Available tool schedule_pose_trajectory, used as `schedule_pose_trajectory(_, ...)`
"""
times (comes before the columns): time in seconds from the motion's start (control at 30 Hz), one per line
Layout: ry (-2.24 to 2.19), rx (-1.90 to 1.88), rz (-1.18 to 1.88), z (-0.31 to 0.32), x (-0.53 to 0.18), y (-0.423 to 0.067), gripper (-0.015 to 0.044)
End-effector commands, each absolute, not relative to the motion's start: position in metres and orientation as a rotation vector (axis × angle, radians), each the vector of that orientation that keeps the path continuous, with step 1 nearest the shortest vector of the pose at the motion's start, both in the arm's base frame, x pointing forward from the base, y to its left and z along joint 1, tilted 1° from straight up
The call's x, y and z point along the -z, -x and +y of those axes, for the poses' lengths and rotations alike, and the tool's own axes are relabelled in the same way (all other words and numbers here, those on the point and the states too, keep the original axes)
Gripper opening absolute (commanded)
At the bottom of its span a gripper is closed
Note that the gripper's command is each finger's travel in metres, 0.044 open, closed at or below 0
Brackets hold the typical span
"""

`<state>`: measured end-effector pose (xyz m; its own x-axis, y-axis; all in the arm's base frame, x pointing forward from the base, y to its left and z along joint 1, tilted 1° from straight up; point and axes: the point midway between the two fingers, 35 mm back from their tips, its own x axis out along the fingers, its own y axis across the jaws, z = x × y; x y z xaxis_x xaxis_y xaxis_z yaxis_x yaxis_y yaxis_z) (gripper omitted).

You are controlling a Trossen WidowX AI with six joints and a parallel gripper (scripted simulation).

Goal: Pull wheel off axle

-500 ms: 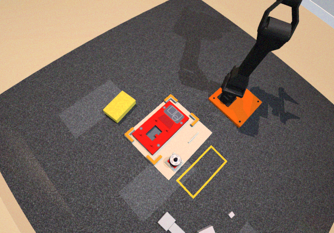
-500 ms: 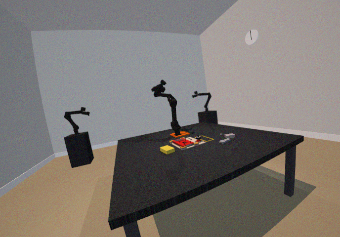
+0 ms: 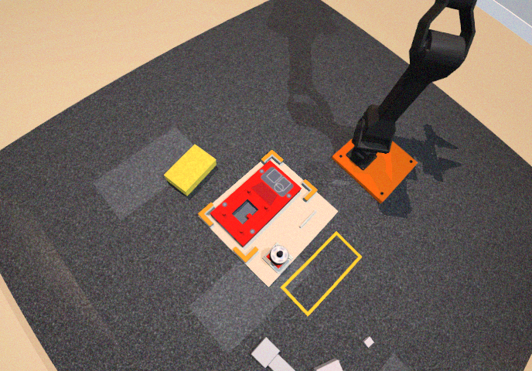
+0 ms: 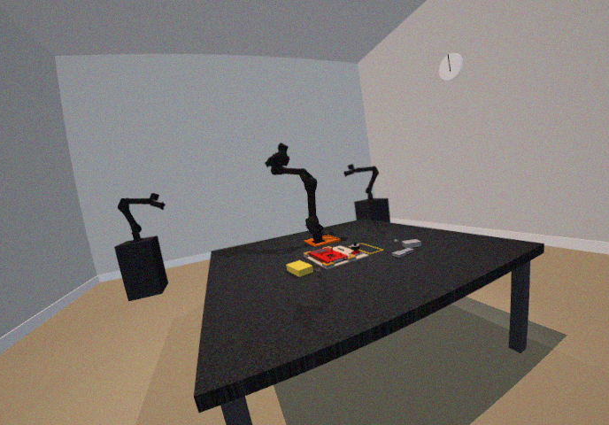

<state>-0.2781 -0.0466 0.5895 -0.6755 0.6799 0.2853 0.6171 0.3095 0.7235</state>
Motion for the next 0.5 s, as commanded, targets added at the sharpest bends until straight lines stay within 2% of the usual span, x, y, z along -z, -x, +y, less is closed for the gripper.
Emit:
schedule_pose_trajectory(0.0,-1.129,-1.473,2.486,-0.074,-0.588,0.281,0.0300)
schedule_pose_trajectory(0.47,-0.717,-2.088,2.427,-0.187,-0.577,0.272,0.0300)
